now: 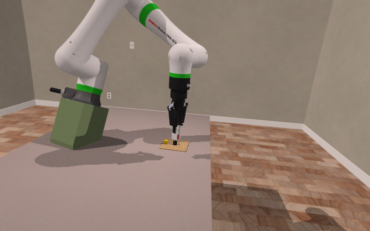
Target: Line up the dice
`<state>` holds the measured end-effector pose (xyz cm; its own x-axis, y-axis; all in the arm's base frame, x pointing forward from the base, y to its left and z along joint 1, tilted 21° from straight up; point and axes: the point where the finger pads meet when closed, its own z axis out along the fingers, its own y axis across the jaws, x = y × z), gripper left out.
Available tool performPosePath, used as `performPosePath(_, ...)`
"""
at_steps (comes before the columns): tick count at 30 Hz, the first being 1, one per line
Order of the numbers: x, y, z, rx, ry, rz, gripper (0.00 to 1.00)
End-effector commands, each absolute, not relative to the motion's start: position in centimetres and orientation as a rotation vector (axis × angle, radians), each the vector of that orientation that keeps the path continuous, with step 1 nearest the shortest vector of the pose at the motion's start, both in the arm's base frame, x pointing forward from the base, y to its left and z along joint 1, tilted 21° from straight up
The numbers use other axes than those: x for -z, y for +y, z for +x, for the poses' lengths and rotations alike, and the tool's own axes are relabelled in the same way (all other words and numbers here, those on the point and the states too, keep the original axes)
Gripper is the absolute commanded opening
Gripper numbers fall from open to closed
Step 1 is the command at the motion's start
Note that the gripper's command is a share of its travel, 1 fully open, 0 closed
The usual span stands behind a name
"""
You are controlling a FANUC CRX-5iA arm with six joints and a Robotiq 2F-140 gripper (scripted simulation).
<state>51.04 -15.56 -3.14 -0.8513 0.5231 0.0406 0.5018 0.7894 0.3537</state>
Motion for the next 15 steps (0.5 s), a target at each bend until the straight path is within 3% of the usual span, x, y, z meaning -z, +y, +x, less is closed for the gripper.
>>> performPosePath(1,2.7,-14.6,51.4,-0.546,2.925,0.776,0.09)
performPosePath(15,-2.7,-1.6,54.1,-0.497,2.949,0.064,0.09)
